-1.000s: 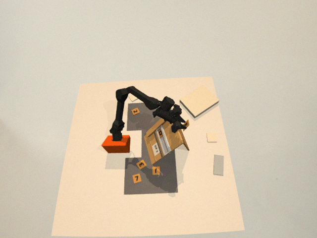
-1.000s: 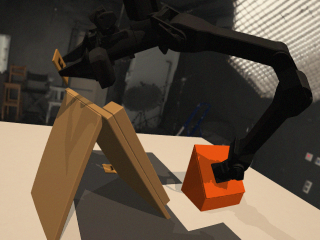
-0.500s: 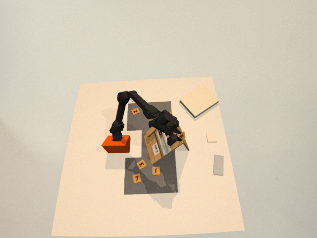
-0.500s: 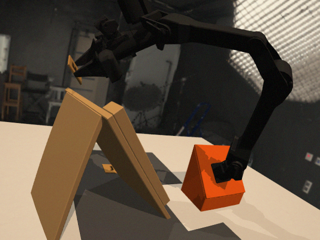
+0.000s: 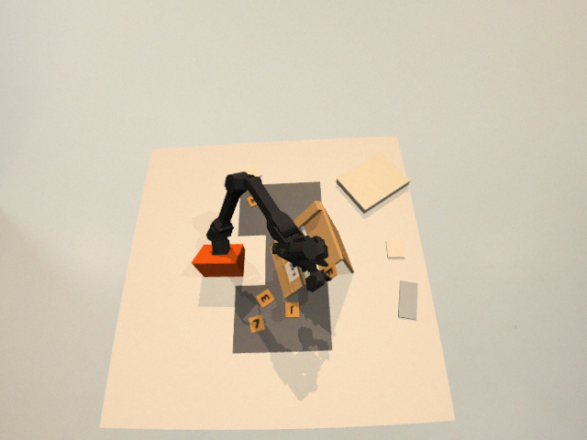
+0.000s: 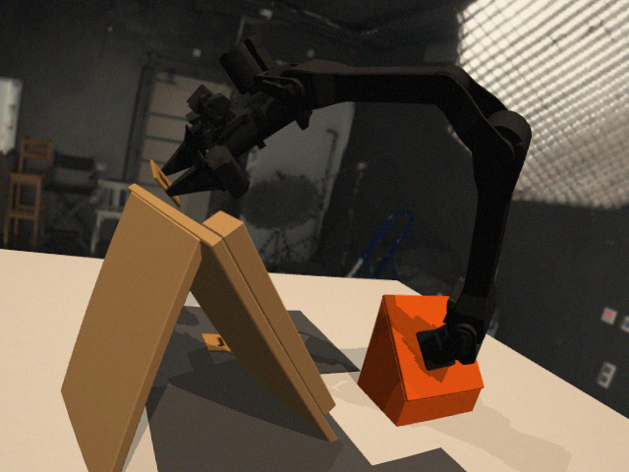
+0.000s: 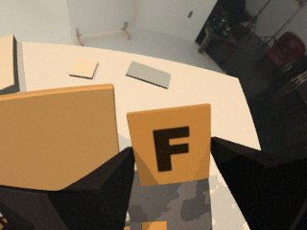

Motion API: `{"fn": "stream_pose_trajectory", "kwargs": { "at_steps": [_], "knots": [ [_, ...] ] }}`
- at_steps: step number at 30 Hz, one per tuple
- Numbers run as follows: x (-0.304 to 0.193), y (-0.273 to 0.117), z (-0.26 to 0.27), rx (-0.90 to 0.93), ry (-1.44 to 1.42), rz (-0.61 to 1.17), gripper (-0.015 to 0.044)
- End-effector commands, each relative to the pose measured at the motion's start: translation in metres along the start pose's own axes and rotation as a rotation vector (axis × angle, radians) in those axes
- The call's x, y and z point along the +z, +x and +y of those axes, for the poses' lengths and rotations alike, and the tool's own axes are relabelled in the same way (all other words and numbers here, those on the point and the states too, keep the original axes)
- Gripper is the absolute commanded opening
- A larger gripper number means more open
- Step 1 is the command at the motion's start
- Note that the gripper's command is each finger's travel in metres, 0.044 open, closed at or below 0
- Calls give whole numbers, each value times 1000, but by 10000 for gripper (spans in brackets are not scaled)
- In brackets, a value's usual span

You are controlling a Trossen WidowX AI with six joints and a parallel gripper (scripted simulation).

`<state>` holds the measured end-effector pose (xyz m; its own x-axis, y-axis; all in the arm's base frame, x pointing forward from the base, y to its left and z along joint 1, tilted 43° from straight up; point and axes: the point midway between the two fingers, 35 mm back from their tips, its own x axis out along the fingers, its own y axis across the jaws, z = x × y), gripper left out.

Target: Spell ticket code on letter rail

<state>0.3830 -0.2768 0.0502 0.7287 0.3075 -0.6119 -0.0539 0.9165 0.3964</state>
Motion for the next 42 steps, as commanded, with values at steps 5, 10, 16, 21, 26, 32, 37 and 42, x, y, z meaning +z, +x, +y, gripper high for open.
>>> {"fn": "stream_pose_trajectory", "kwargs": {
  "at_steps": [5,10,16,21,26,32,37,42],
  "knots": [
    [-36,10,-18,100,19,-2,0],
    [-58,15,-28,167,38,-25,0],
    [-83,20,-38,238,64,-70,0],
    [-103,23,-46,290,89,-121,0],
    [-122,26,-53,330,116,-179,0],
    [-124,31,-53,333,119,-187,0],
    [-120,49,-48,332,119,-186,0],
    [-116,65,-41,334,119,-188,0]
  ]
}}
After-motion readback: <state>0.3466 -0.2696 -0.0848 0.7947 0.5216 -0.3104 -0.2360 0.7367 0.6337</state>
